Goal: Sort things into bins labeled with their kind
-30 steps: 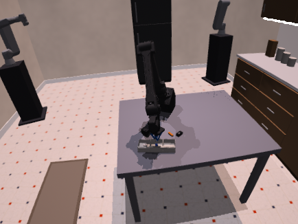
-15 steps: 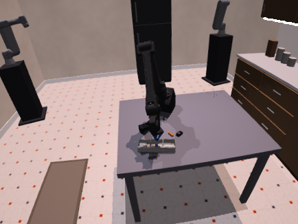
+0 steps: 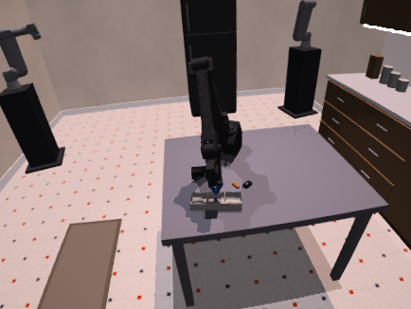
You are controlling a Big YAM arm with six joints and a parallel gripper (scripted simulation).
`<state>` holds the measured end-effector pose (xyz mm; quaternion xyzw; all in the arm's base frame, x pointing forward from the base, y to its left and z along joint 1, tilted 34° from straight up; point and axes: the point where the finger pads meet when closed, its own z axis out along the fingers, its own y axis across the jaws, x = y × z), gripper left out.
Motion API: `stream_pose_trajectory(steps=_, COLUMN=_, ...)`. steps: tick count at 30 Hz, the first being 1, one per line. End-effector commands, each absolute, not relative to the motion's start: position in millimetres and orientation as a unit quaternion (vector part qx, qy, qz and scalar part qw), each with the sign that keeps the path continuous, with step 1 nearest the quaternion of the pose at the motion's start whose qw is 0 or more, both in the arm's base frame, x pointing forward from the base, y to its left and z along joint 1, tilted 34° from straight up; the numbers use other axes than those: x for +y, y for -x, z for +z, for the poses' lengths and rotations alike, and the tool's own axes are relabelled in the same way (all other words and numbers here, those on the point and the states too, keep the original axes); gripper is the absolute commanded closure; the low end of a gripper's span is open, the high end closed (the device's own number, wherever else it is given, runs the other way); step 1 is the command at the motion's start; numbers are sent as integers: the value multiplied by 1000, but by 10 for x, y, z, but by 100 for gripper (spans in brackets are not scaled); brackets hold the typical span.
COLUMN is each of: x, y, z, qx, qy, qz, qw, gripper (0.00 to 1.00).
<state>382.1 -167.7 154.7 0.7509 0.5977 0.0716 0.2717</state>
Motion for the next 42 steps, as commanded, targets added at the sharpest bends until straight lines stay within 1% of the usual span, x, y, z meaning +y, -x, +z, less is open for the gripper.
stream_pose_trajectory(steps=1, x=-1679, y=-3947, z=1835, qx=540, qy=-779, qz=108, qw=301, gripper=80)
stream_pose_trajectory(steps=2, x=-1698, y=-4002, z=1914, qx=538, qy=-777, qz=112, qw=307, gripper=80)
stream_pose_trajectory(steps=7, x=-1705, y=-4044, z=1796, qx=542, qy=-780, qz=103, qw=295, gripper=80)
stream_pose_trajectory(steps=24, x=-1733, y=-4003, z=1875, qx=539, qy=-780, qz=105, qw=300, gripper=80)
stream_pose_trajectory(steps=29, x=-1792, y=-3958, z=1558, qx=545, qy=-784, qz=90, qw=283, gripper=80)
stream_pose_trajectory(steps=42, x=-1862, y=-4055, z=1370, qx=546, qy=-784, qz=90, qw=283, gripper=80)
